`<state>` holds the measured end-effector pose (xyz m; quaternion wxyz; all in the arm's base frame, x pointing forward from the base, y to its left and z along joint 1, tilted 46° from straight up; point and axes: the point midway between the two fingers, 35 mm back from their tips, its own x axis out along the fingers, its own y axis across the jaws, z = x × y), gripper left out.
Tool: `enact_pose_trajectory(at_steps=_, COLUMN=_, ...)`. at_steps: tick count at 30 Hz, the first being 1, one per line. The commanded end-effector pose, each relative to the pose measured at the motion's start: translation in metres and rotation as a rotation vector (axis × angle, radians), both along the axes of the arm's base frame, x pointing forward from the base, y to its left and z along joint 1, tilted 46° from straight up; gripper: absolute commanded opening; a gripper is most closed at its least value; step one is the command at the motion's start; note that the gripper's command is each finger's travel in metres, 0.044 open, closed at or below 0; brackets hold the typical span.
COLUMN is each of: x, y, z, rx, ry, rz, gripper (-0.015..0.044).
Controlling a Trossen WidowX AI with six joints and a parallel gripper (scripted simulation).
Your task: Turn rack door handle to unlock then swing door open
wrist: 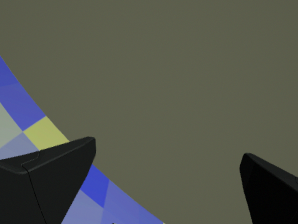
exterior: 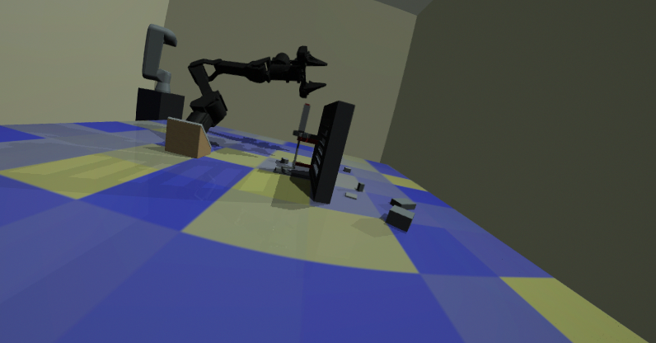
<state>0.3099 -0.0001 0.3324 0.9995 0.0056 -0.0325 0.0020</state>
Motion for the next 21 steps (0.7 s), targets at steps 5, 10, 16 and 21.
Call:
enact_pose_trajectory(at_steps=5, x=0.008, y=-0.002, z=-0.008, rx=-0.027, ry=0.058, rz=0.003, gripper=0.0296)
enact_pose_trajectory(at_steps=10, x=0.023, y=-0.009, z=-0.028, rx=-0.080, ry=0.194, rz=0.017, gripper=0.0296)
enact_pose_trajectory(at_steps=16, x=0.037, y=-0.017, z=-0.054, rx=-0.141, ry=0.373, rz=0.053, gripper=0.0296)
enact_pose_trajectory(at_steps=21, x=0.043, y=-0.024, z=-0.076, rx=-0.175, ry=0.517, rz=0.096, gripper=0.0296)
